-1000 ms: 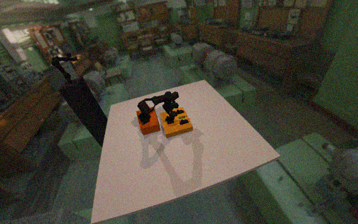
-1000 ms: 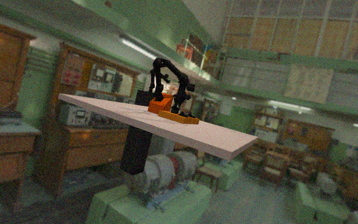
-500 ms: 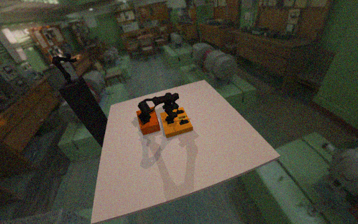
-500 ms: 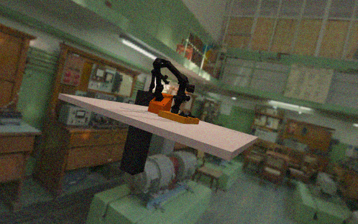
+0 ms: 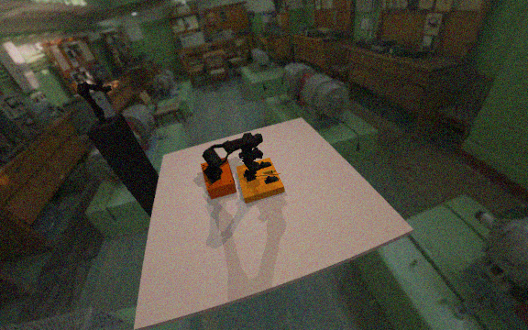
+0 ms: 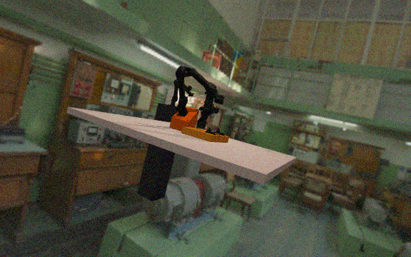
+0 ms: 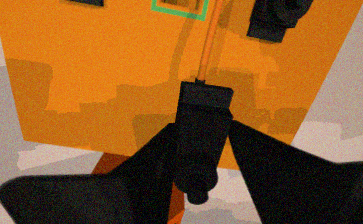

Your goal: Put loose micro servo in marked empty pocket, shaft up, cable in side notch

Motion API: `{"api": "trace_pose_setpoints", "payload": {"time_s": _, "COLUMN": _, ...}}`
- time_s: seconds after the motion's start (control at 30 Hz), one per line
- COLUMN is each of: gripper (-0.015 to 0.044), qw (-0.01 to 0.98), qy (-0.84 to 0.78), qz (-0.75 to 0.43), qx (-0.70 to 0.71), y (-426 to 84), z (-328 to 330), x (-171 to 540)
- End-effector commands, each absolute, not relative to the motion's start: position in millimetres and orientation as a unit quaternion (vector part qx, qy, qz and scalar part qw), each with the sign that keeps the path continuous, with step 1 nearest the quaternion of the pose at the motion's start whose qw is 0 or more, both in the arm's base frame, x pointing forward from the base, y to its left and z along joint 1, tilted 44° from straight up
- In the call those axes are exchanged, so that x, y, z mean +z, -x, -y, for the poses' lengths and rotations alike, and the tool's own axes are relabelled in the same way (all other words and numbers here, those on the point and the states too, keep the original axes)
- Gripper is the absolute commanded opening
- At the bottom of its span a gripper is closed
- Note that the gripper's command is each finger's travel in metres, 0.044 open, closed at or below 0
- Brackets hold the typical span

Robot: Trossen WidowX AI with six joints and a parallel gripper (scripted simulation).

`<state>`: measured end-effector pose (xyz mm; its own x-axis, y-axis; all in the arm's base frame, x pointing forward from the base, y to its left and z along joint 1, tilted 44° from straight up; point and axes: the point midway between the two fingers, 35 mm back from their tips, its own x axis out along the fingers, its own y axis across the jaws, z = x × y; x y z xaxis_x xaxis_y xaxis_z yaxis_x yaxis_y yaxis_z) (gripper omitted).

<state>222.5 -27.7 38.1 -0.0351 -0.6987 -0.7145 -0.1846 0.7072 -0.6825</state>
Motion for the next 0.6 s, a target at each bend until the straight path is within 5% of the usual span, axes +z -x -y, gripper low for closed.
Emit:
{"api": "trace_pose_setpoints", "payload": {"time_s": 0.0, "gripper": 0.0000, "qw": 0.619, "qy": 0.318, "qz": -0.687, "qx": -0.209, "y": -224.2, "z": 20.7, "x": 45.7}}
{"api": "trace_pose_setpoints", "payload": {"time_s": 0.57, "gripper": 0.0000, "qw": 0.620, "qy": 0.318, "qz": -0.687, "qx": -0.208, "y": -228.0, "z": 11.9, "x": 37.2}}
